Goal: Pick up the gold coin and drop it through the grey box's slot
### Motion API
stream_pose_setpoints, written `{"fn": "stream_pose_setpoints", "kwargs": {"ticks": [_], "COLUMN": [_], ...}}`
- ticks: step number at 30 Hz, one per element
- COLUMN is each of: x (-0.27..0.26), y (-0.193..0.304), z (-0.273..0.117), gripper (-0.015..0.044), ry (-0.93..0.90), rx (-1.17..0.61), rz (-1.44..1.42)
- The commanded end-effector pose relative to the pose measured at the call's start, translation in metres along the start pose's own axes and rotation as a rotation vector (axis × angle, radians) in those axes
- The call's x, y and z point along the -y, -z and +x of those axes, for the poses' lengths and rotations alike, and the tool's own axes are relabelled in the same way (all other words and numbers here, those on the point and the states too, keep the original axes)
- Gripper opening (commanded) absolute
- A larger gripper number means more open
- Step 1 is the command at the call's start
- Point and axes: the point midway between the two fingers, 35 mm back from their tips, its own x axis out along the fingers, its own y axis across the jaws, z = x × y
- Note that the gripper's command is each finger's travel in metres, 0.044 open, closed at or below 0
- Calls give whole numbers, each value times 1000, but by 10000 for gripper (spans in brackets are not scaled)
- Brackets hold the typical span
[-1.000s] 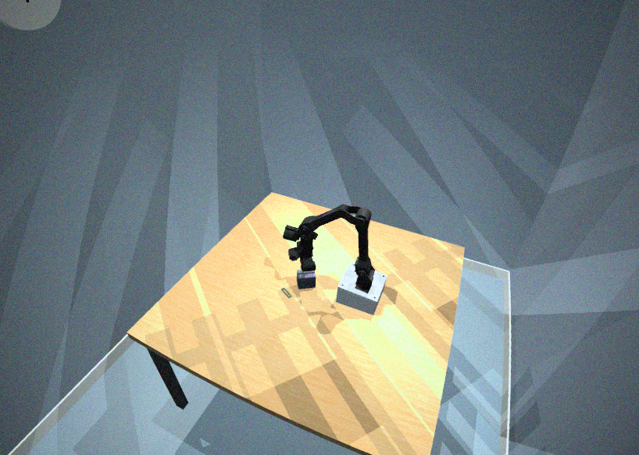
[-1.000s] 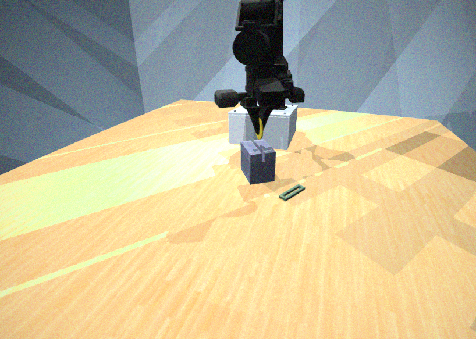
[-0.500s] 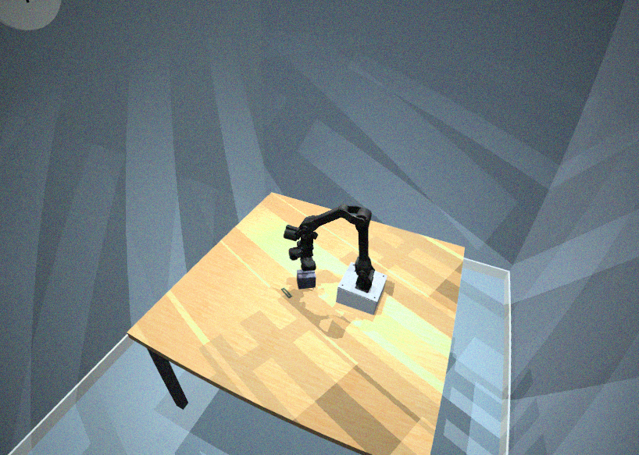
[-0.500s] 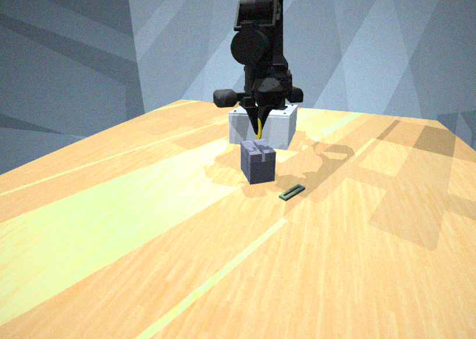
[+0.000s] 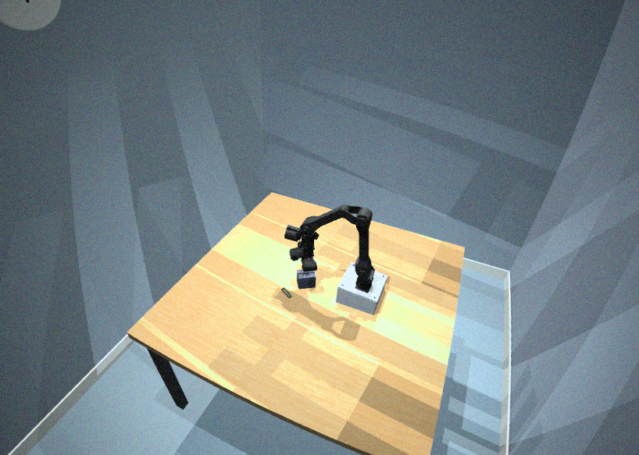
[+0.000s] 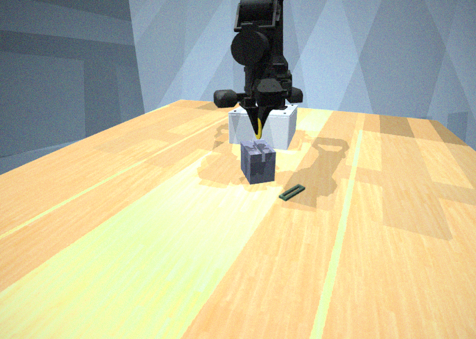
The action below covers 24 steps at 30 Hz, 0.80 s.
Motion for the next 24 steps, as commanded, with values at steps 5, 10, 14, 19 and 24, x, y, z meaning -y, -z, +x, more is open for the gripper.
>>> {"fn": "stream_pose_setpoints", "kwargs": {"ticks": [5, 10, 14, 19, 24], "x": [0, 0, 0, -1, -1], "y": [0, 0, 1, 2, 2], "z": [0, 0, 3, 5, 6], "gripper": [0, 0, 0, 0, 0], "ry": [0, 0, 0, 0, 0], "rx": [0, 0, 0, 0, 0], "rz": [0, 0, 1, 2, 3]}}
